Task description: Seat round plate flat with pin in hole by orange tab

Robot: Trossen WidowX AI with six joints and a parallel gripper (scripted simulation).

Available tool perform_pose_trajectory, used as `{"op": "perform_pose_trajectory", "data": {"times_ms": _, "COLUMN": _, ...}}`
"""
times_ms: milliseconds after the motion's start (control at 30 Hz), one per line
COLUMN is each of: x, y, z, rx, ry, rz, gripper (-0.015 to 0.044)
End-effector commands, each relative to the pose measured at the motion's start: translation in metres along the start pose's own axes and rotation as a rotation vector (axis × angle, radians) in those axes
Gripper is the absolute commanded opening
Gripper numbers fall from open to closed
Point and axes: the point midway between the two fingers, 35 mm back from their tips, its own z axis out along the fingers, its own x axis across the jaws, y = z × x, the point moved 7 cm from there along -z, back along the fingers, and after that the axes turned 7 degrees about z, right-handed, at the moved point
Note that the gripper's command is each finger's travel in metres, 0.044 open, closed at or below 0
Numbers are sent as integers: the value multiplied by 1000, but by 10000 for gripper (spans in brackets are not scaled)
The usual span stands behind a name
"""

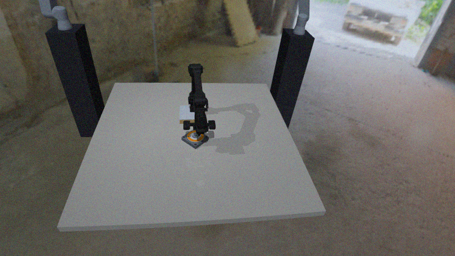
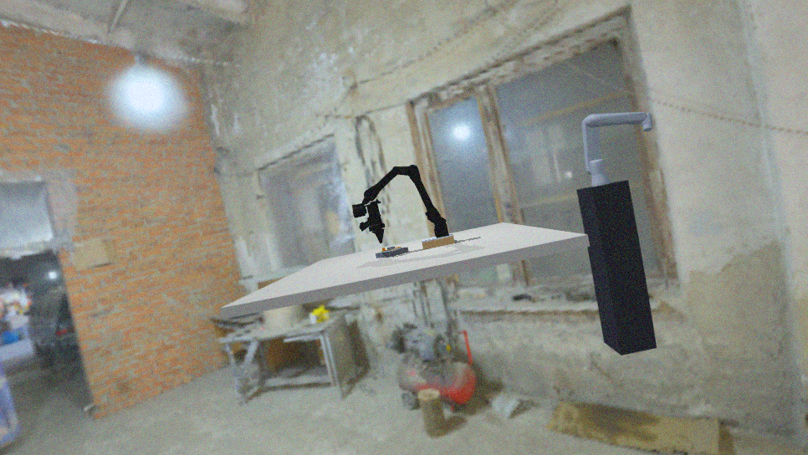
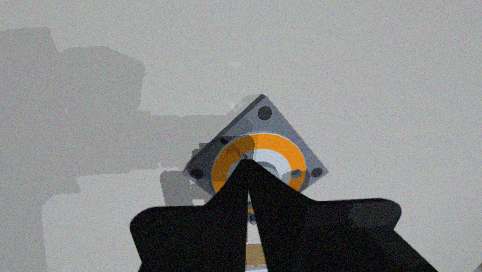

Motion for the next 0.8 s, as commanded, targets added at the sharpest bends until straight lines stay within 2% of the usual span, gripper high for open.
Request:
{"op": "perform_pose_trajectory", "data": {"times_ms": 0, "x": -1, "y": -2, "z": -21, "rx": -18, "ry": 7, "rz": 8, "gripper": 0}}
{"op": "perform_pose_trajectory", "data": {"times_ms": 767, "x": 0, "y": 0, "z": -14, "rx": -15, "ry": 3, "rz": 1, "gripper": 0}}
